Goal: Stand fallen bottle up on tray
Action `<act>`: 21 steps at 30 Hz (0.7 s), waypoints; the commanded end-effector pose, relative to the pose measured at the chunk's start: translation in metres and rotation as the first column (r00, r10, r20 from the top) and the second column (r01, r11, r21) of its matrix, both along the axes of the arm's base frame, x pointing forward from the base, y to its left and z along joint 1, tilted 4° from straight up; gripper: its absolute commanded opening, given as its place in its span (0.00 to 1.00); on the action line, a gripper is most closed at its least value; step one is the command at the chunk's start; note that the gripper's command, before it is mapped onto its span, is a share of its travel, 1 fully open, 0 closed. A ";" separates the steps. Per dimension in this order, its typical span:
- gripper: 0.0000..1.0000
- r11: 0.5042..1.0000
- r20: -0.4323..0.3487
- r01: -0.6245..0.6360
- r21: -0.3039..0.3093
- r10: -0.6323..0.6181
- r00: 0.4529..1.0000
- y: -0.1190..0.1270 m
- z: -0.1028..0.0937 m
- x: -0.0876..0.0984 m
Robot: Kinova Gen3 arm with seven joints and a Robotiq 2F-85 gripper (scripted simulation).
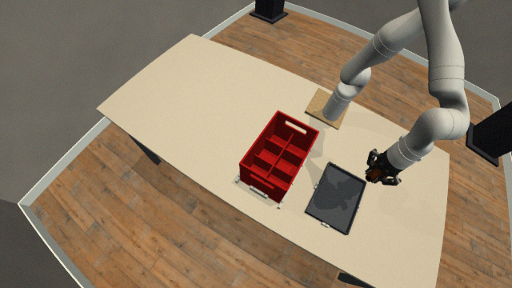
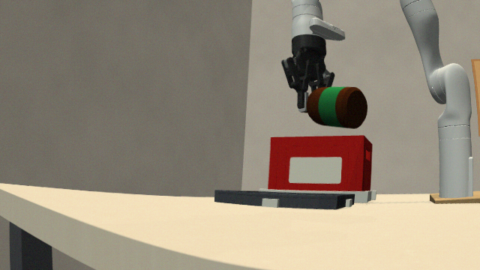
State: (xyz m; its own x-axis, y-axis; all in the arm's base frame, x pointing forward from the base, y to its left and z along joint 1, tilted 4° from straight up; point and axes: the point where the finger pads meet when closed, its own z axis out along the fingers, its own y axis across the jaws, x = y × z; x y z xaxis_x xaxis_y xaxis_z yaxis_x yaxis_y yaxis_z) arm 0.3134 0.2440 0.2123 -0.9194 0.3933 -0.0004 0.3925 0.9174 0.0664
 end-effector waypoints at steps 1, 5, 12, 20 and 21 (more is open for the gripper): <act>0.00 1.000 0.001 0.000 0.001 0.000 1.000 0.000 0.001 0.000; 0.00 1.000 0.001 0.002 0.001 -0.002 1.000 0.000 0.001 0.000; 0.00 1.000 0.000 0.025 0.002 -0.025 1.000 0.000 0.001 0.000; 0.00 0.998 -0.002 0.059 0.003 -0.059 0.998 0.000 0.001 0.000; 0.00 0.998 -0.003 0.065 0.003 -0.065 0.998 0.000 0.001 0.000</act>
State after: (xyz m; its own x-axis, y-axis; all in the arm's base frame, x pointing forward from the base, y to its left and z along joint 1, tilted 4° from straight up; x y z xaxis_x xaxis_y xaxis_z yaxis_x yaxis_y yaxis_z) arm 0.3136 0.2437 0.2123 -0.8938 0.4485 0.0038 0.4477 0.8917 0.0664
